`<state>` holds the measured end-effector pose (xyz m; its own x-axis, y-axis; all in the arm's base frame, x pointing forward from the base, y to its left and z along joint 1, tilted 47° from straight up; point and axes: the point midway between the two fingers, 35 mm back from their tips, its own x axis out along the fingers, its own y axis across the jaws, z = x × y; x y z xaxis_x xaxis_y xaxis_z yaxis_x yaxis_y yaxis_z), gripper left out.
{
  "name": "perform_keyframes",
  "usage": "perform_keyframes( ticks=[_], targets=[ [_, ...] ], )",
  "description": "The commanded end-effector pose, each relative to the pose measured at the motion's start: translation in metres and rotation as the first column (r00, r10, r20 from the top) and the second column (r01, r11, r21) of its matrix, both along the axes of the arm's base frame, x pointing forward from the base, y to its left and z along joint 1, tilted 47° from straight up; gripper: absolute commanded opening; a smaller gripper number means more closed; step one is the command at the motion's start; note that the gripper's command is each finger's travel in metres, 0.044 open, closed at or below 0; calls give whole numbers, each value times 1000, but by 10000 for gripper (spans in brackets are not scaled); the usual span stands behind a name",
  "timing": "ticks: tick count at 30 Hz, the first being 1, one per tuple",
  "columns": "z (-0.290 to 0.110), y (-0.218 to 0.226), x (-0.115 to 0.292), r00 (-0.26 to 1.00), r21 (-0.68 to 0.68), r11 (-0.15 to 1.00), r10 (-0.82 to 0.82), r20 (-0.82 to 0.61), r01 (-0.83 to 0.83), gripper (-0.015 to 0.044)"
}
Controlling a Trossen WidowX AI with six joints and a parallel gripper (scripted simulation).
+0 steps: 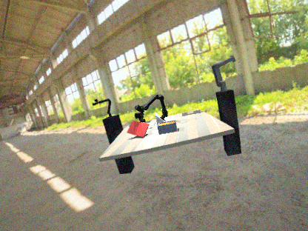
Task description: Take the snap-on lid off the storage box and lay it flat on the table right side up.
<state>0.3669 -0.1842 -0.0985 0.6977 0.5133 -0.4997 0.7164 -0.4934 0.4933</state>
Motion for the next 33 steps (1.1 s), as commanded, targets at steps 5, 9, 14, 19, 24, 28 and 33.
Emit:
perform_keyframes(
  ticks=[5,9,14,19,24,28,33],
  targets=[
    [-6,6,-2,1000,4,1000,-2,-8,2,0],
    [-8,8,-2,1000,5,1000,-2,-8,2,0],
    [-11,11,-3,1000,5,1000,-2,-8,2,0],
    [-14,14,-3,1000,5,1000,-2,-7,2,0],
    [-17,17,-3,1000,5,1000,-2,-7,2,0],
    [-19,19,-4,1000,5,1000,-2,-7,2,0],
    [-21,22,-4,1000,5,1000,-2,-7,2,0]
  ],
)
